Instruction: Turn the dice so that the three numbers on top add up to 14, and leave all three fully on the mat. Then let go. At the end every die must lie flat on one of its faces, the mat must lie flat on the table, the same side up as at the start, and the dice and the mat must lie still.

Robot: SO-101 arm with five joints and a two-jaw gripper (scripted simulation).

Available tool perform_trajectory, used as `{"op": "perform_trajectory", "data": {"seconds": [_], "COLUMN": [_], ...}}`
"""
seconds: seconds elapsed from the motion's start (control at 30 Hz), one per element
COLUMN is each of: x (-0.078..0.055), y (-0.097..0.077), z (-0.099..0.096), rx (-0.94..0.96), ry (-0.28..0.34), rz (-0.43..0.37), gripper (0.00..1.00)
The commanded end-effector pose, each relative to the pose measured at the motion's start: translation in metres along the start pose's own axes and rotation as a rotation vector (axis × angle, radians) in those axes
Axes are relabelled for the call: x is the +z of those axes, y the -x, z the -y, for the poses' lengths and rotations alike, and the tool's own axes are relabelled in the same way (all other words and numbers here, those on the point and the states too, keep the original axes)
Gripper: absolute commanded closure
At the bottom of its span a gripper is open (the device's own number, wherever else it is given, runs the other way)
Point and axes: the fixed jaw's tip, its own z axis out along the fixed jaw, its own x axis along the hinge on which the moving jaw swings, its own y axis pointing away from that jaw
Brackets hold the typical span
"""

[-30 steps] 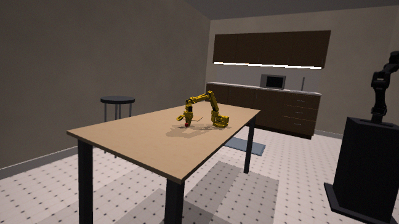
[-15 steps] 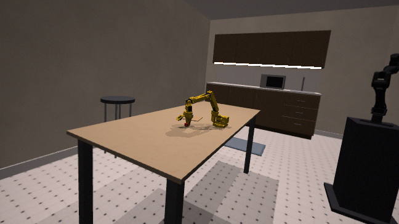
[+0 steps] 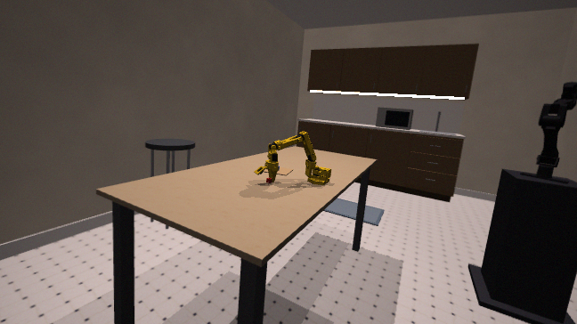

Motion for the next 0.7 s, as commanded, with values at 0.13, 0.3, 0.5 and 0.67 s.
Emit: {"op": "perform_trajectory", "data": {"seconds": [0.13, 0.3, 0.5, 0.67], "x": [0.003, 0.003, 0.001, -0.008], "y": [-0.002, -0.002, -0.001, 0.002], "z": [-0.001, -0.001, -0.001, -0.002], "rx": [-0.009, -0.009, -0.009, -0.009], "ry": [0.006, 0.006, 0.006, 0.005], "rz": [-0.010, -0.010, -0.010, -0.010], "gripper": [0.99, 1.00, 1.00, 1.00]}}
